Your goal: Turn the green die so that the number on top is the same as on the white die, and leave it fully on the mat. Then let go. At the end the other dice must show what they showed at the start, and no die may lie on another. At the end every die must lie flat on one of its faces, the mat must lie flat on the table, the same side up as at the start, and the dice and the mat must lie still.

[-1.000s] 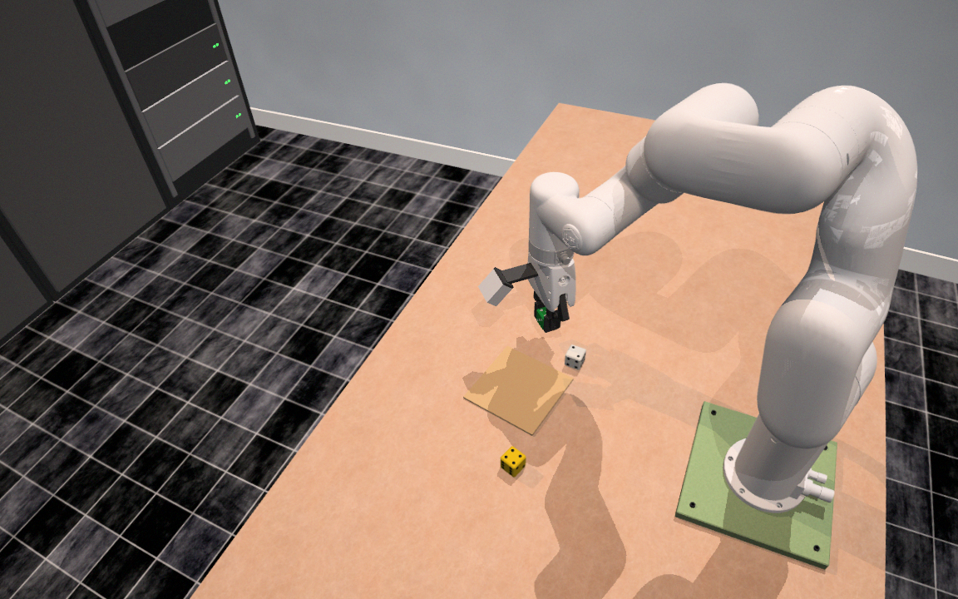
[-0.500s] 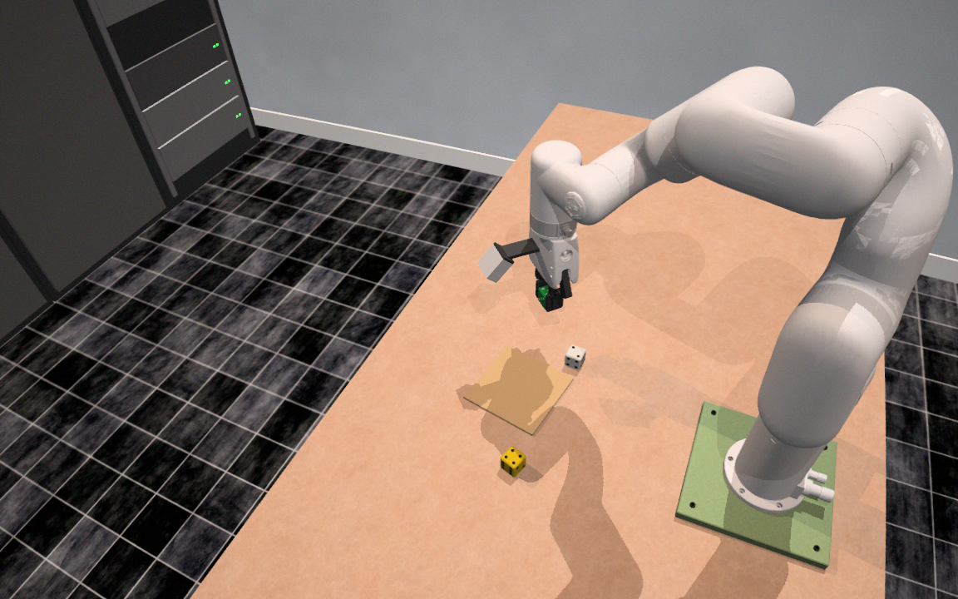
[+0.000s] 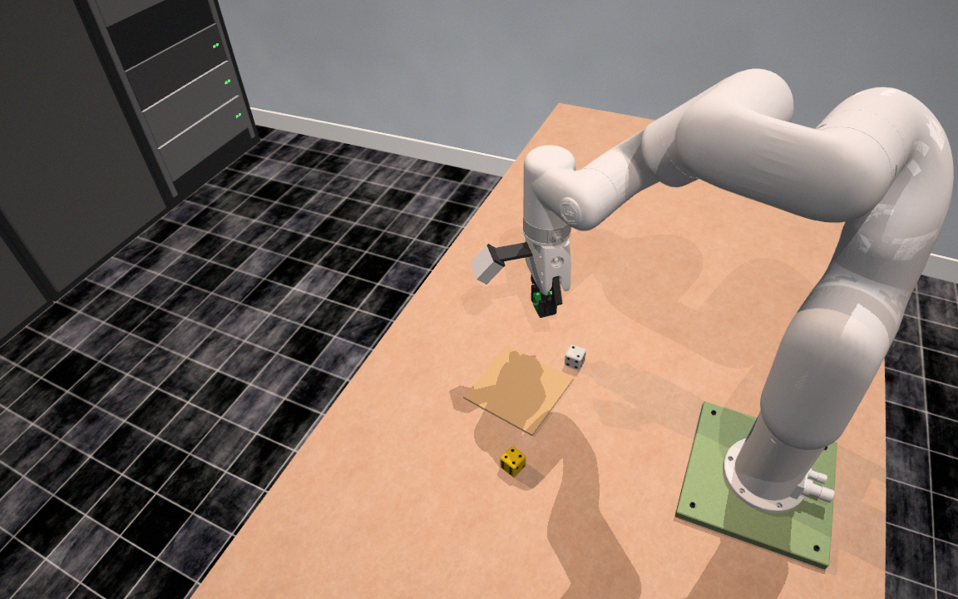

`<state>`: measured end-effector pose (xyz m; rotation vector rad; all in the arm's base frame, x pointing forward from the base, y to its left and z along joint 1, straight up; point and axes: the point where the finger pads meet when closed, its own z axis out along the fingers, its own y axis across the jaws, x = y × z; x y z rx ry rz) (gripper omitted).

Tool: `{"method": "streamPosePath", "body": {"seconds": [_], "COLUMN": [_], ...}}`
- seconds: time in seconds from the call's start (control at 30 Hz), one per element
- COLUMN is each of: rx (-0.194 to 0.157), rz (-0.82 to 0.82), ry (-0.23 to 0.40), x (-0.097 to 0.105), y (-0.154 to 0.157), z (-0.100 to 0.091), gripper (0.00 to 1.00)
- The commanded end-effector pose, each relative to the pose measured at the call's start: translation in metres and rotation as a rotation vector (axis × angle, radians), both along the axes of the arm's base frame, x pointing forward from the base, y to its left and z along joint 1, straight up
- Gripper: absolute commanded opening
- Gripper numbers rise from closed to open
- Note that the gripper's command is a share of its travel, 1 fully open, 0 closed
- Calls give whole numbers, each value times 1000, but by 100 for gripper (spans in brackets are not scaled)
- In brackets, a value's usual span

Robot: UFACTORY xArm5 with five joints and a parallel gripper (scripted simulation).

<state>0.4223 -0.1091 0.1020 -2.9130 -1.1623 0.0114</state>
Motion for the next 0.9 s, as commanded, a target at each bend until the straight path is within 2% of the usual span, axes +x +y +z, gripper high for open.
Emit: {"method": "streamPosePath", "body": {"seconds": [0.0,0.07,0.17,0.53,0.63,0.73,0.87], "rx": [-3,-3,-3,-5,-5,-6,-7], "rz": [-174,-174,-289,-553,-555,-680,-742], "ry": [-4,-4,-4,-4,-4,-4,-3], "x": [5,5,6,7,7,6,5], "y": [25,25,42,81,81,100,109], "z": [0,0,-2,-5,-5,-6,-7], "gripper": [27,27,27,27,27,27,27]}}
